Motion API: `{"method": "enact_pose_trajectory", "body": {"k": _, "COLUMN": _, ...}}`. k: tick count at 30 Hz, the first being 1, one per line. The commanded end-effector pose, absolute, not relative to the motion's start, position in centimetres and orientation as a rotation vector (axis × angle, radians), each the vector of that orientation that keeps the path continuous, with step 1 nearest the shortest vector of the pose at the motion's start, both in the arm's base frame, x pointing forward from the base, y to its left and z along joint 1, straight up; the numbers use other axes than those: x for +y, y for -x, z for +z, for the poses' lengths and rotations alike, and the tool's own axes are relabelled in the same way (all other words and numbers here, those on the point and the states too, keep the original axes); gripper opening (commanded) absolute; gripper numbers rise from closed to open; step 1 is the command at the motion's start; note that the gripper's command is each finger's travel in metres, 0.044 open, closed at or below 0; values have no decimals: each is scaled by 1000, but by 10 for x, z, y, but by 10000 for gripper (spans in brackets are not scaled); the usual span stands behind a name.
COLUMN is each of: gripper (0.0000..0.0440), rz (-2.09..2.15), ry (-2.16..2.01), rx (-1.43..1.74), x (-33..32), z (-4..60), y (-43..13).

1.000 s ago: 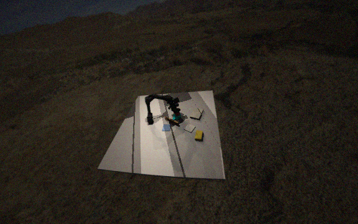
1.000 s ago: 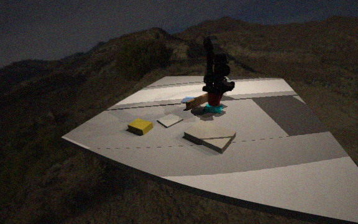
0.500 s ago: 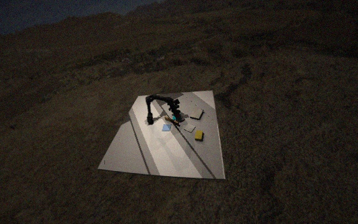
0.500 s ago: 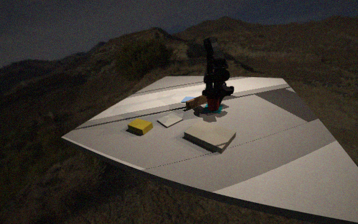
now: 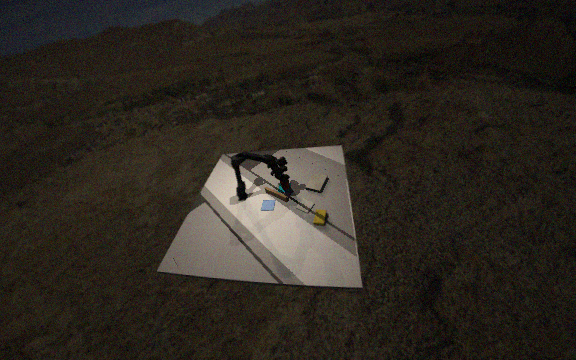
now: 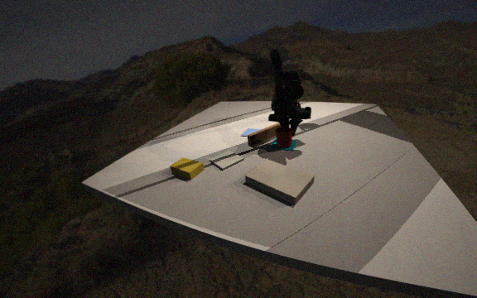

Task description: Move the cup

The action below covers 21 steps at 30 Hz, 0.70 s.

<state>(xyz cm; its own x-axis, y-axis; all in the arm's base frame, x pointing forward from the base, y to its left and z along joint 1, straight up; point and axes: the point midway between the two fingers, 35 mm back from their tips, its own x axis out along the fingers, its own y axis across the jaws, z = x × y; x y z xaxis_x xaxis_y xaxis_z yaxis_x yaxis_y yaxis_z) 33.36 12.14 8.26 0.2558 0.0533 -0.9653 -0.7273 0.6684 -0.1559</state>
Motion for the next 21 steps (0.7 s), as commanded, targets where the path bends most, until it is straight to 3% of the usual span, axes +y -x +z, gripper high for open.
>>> {"method": "enact_pose_trajectory", "body": {"k": 1, "gripper": 141, "rz": 603, "ry": 669, "rx": 1207, "x": 119, "z": 87, "y": -324}}
{"method": "enact_pose_trajectory", "body": {"k": 17, "gripper": 225, "rz": 603, "ry": 625, "rx": 1108, "x": 115, "z": 127, "y": -313}}
{"method": "enact_pose_trajectory", "body": {"k": 21, "gripper": 267, "rz": 596, "ry": 621, "rx": 1067, "x": 114, "z": 141, "y": -314}}
